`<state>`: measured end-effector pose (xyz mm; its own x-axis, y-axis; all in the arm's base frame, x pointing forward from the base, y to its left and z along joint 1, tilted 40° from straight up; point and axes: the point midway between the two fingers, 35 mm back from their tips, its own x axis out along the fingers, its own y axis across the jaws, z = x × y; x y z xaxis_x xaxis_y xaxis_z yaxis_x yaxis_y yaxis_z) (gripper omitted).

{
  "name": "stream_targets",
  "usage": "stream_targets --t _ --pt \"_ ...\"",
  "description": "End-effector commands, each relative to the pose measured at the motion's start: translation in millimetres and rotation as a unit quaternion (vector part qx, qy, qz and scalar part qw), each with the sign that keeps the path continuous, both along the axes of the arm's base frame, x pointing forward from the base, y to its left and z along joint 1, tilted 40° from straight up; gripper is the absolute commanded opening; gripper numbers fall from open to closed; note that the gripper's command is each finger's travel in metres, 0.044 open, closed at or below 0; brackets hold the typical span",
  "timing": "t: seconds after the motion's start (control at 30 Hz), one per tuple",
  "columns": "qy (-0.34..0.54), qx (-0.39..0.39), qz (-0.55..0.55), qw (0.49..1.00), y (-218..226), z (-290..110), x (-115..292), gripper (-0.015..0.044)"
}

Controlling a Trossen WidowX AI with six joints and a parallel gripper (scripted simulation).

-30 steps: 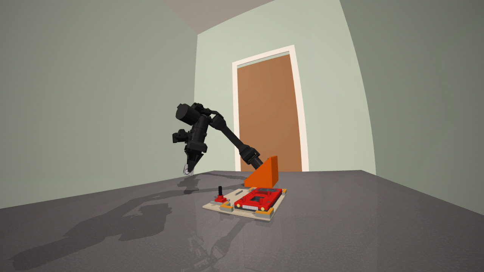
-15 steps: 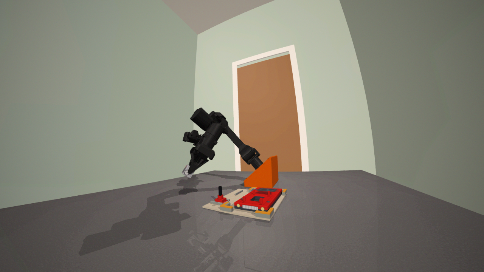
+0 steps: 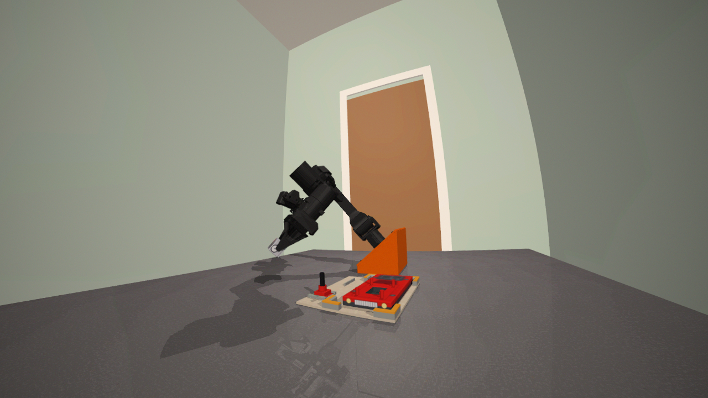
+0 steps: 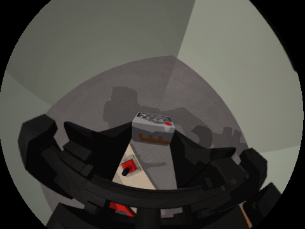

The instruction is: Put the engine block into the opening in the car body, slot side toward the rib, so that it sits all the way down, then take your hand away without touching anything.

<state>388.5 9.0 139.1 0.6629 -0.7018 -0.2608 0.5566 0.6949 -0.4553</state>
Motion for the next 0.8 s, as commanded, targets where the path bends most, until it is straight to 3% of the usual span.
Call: stream_targets --t 0.0,0.77 --pt "-0.012 -0.015 0.011 1.000 -2.0 -6.8 0.0 0.0000" --pt "-0.039 -0.040 0.026 0.998 -34.5 -45.6 2.8 0.0000"
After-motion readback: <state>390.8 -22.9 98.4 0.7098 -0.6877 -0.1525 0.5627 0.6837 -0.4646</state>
